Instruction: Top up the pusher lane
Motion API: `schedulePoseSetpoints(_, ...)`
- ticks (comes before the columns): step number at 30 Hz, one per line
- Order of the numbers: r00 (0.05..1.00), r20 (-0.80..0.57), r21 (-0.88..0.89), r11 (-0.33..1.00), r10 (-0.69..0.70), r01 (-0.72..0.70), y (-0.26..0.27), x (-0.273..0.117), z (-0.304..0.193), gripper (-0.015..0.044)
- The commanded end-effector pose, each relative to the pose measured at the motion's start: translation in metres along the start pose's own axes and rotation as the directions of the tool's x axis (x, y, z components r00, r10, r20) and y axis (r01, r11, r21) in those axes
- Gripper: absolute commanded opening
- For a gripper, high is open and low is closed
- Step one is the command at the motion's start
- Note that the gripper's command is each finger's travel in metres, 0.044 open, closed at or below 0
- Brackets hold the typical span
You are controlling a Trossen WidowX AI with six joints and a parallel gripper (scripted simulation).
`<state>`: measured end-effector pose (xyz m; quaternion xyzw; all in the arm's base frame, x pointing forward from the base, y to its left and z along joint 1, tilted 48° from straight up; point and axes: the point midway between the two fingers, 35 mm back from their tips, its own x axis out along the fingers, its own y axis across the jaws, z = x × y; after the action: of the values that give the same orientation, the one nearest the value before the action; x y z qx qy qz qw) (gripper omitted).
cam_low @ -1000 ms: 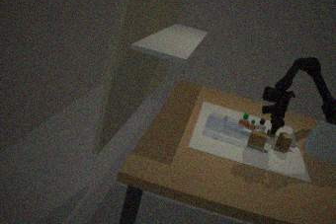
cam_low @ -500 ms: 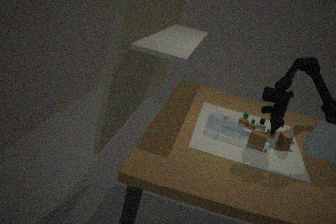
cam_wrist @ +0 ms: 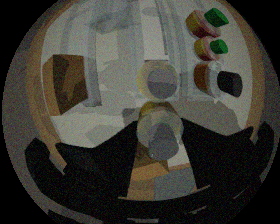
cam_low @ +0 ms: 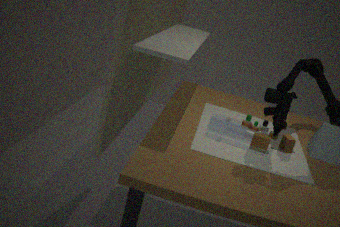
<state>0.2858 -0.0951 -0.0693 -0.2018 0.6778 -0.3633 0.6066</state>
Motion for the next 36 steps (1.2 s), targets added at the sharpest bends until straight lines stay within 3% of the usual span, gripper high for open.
schedulePoseSetpoints(1,1.000,0.018,0.015,1.000,0.000,0.000,-0.001,-0.002,0.009,0.0000)
schedulePoseSetpoints(36,1.000,0.018,0.015,1.000,0.000,0.000,-0.002,-0.002,0.024,0.0000)
